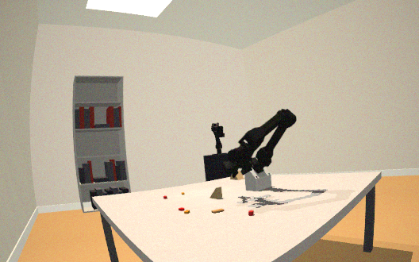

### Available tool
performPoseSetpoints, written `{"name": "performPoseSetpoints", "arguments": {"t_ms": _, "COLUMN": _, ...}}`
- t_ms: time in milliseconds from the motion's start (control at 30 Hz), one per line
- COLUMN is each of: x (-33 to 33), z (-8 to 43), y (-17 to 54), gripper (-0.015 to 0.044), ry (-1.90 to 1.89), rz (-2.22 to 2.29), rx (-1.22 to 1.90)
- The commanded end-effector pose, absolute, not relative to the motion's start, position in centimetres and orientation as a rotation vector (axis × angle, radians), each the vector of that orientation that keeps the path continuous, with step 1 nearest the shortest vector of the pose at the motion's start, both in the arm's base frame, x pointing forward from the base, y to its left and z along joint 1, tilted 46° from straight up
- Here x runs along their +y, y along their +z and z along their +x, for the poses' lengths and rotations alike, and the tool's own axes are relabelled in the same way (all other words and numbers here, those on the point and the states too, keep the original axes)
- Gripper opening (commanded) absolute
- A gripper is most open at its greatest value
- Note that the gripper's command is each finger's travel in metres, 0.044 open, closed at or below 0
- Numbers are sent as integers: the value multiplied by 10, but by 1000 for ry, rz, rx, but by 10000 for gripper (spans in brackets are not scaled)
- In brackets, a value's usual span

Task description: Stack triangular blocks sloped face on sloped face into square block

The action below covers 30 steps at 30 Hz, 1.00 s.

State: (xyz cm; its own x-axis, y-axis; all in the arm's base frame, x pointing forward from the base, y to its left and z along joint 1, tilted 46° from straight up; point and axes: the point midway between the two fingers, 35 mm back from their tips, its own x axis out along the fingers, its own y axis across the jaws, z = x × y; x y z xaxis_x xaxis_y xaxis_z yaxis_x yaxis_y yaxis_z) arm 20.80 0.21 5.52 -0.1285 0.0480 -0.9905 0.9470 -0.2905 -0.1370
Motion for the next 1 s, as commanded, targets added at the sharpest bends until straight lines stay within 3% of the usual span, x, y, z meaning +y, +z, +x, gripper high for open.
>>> {"name": "performPoseSetpoints", "arguments": {"t_ms": 0, "x": -1, "z": 208, "y": 60, "gripper": 0, "ry": -1509, "rz": 1378, "rx": 1168}}
{"name": "performPoseSetpoints", "arguments": {"t_ms": 433, "x": -4, "z": 200, "y": 48, "gripper": 0, "ry": -1408, "rz": 1455, "rx": 1397}}
{"name": "performPoseSetpoints", "arguments": {"t_ms": 967, "x": -12, "z": 196, "y": 43, "gripper": 0, "ry": -1027, "rz": 1705, "rx": 1641}}
